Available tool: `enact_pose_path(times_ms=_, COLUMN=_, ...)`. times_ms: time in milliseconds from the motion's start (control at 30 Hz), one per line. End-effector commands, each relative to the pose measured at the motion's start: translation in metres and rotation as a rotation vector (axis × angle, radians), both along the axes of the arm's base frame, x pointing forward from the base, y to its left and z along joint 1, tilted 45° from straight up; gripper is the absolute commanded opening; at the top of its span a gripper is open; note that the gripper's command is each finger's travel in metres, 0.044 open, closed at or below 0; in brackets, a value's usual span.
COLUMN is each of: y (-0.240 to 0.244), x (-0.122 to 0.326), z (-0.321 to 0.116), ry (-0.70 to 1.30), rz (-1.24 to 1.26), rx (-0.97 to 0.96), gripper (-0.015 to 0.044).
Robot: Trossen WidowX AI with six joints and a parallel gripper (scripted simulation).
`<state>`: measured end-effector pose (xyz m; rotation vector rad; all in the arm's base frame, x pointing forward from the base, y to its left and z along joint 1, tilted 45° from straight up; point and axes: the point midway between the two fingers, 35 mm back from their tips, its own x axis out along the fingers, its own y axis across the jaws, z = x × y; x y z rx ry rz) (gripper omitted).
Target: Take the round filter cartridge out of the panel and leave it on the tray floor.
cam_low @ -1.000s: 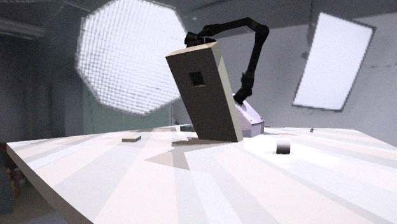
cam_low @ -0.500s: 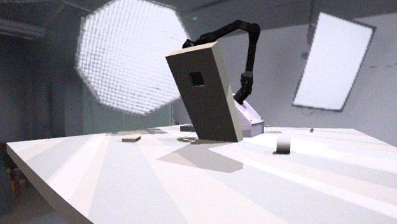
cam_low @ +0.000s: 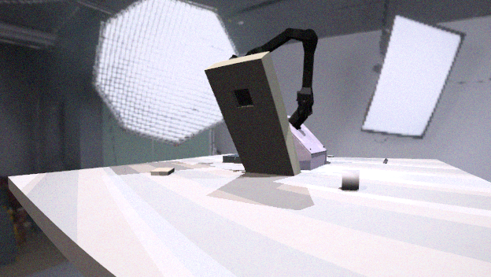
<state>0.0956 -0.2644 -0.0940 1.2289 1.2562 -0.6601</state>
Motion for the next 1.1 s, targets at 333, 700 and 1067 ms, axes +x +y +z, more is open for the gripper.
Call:
enact_pose_path(times_ms=333, y=0.039, x=-0.095, z=-0.077, ry=0.236, rz=-0.265, rx=0.023, gripper=0.0000)
enact_pose_path(times_ms=700, y=0.090, x=-0.145, z=-0.112, ry=0.404, rz=-0.427, rx=0.051, gripper=0.0000)
enact_pose_path(times_ms=1067, y=0.107, x=-0.145, z=-0.133, ry=0.404, rz=-0.427, rx=0.051, gripper=0.0000)
